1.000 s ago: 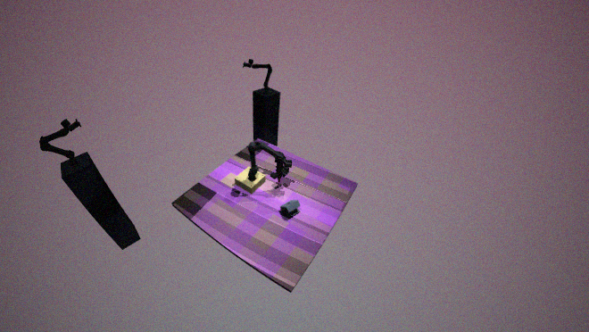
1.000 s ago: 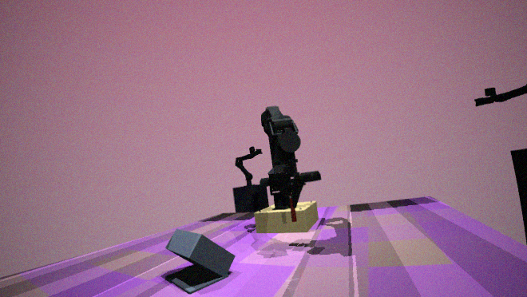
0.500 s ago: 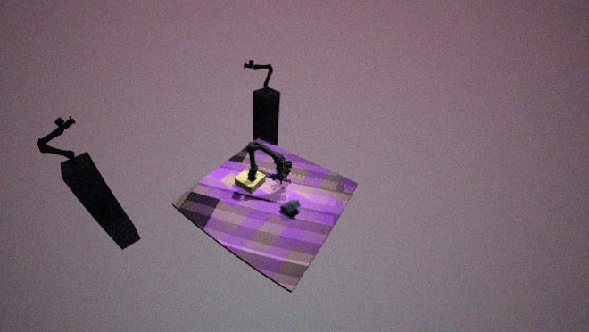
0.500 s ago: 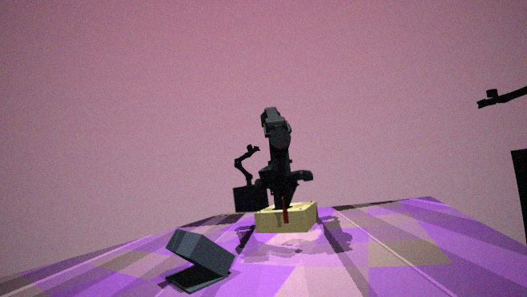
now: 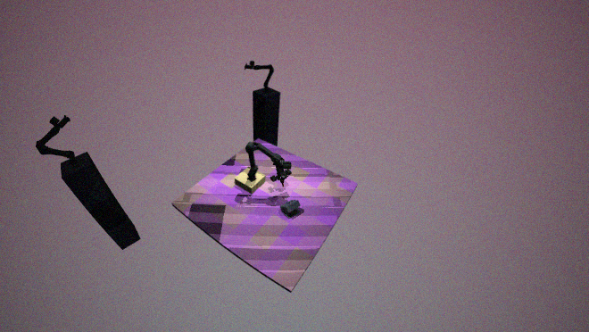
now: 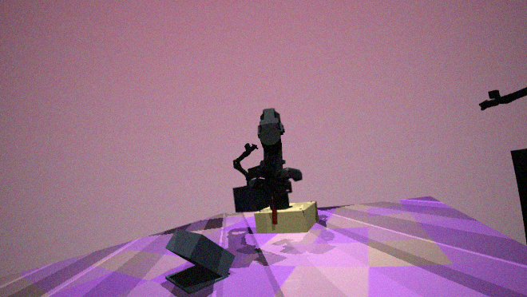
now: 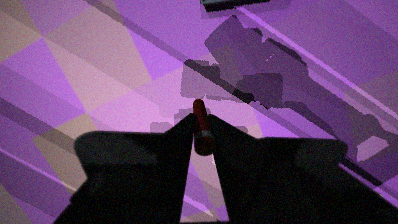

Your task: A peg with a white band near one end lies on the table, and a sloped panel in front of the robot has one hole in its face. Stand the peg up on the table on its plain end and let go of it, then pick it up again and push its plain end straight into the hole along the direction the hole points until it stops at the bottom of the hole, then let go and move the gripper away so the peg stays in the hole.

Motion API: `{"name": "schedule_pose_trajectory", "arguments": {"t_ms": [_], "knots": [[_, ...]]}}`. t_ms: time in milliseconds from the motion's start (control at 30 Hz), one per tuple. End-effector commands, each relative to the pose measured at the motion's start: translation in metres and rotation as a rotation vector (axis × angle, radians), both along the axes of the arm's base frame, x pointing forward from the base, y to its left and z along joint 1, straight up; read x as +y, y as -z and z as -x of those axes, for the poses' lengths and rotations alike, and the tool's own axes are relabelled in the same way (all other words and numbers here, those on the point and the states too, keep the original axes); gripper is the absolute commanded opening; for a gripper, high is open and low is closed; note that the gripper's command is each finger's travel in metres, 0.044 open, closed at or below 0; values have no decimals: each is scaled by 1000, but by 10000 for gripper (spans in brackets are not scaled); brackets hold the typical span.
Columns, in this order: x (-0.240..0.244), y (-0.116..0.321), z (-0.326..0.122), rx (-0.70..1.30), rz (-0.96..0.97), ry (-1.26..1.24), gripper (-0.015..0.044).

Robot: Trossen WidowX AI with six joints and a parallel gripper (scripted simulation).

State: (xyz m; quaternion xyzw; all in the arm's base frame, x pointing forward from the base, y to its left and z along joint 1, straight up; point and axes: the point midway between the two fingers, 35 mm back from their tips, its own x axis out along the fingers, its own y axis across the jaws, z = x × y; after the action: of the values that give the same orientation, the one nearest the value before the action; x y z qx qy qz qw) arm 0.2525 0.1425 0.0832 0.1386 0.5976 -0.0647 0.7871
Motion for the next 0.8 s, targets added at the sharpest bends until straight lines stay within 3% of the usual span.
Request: {"name": "schedule_pose_trajectory", "arguments": {"t_ms": [0,767], "knots": [[-5,-1,-7,-33,-9,44,0],[-37,-16,-45,-228,-82,288,0]]}}
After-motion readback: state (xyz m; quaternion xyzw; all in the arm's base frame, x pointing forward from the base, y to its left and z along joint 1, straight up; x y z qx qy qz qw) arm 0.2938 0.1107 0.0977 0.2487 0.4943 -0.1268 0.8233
